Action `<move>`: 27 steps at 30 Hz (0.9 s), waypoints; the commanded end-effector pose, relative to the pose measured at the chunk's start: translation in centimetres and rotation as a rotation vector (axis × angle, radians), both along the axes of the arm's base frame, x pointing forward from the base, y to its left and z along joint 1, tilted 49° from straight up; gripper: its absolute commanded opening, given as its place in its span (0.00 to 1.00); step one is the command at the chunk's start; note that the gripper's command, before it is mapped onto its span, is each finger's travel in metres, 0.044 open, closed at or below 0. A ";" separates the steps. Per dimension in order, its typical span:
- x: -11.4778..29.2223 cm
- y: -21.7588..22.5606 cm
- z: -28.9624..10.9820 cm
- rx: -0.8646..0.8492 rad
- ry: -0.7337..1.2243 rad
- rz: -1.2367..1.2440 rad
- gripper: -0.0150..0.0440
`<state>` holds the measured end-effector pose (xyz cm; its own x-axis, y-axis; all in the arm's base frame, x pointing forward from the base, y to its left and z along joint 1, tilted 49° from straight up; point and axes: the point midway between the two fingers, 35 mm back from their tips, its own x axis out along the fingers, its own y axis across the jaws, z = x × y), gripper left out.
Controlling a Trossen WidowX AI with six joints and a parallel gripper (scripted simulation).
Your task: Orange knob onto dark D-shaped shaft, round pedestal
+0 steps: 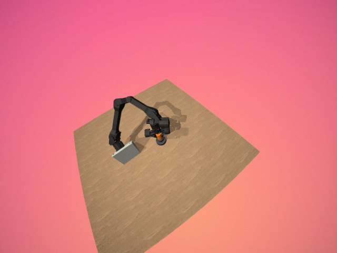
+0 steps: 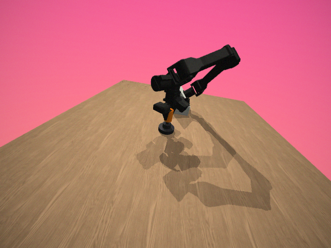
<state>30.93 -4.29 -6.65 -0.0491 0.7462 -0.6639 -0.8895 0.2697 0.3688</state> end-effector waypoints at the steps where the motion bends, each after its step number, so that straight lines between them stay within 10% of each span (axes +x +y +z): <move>1: -0.1 -0.4 0.2 0.000 -0.054 0.042 0.25; 27: 0.0 0.1 -0.1 0.006 -0.144 0.122 0.25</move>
